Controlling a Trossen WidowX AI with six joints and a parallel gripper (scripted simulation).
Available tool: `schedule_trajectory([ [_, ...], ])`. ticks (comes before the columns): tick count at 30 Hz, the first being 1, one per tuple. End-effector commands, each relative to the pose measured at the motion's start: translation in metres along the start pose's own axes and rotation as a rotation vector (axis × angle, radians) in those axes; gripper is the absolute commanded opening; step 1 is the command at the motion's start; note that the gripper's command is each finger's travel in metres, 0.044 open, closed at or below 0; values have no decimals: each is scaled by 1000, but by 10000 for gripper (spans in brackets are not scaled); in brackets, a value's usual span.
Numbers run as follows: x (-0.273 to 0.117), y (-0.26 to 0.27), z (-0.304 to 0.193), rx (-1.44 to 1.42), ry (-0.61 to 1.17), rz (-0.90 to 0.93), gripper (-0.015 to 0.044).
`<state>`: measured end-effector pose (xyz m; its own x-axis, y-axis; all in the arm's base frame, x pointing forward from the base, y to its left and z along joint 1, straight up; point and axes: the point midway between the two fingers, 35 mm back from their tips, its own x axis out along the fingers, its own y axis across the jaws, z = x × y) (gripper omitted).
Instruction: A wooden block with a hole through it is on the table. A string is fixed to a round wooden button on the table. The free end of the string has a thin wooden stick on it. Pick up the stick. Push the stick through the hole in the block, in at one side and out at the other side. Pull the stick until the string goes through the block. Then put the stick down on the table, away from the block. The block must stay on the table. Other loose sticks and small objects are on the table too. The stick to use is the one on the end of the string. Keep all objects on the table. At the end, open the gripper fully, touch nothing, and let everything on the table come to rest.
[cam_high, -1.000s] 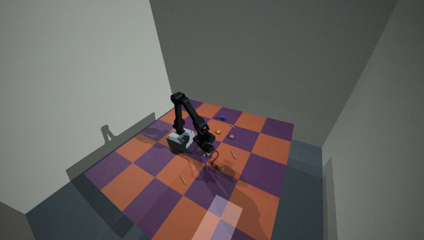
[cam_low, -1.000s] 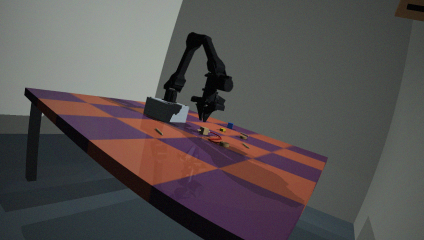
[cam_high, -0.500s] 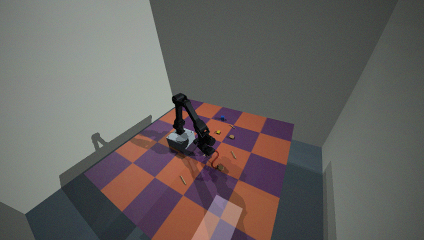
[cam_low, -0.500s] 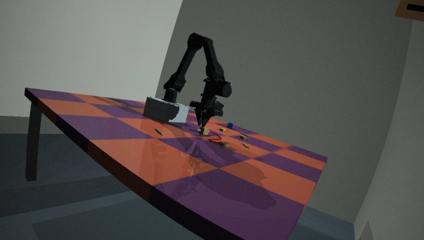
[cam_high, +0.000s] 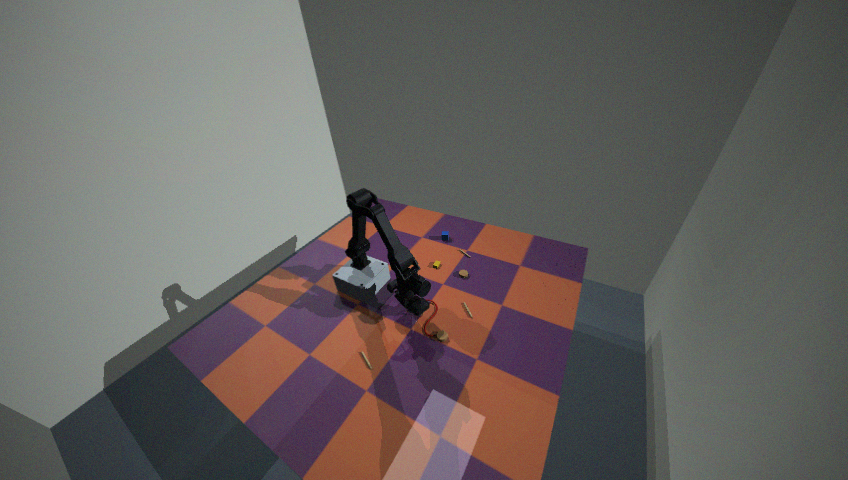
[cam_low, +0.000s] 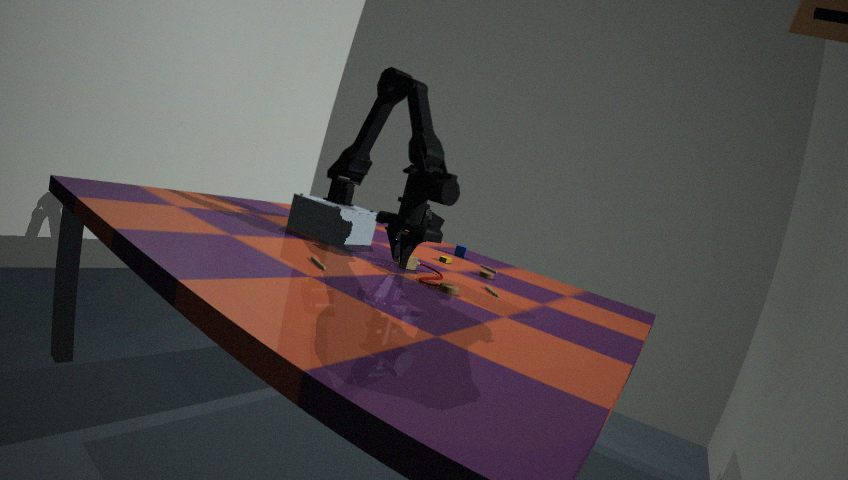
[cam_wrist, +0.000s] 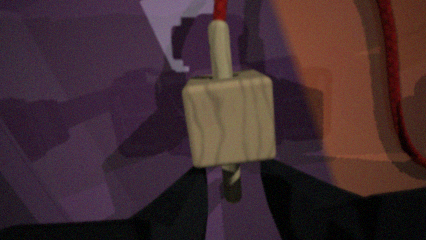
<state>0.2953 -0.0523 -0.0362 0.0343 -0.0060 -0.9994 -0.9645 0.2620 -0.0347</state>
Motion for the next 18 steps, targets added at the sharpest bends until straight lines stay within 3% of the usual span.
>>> schedule_trajectory([
  [1, 4, 1, -1, -4, 5, 4, 125],
  [4, 4, 1, -1, -4, 5, 4, 125],
  [9, 2, 1, 0, 0, 0, 3, 0],
  [18, 2, 1, 0, -9, -8, 3, 0],
])
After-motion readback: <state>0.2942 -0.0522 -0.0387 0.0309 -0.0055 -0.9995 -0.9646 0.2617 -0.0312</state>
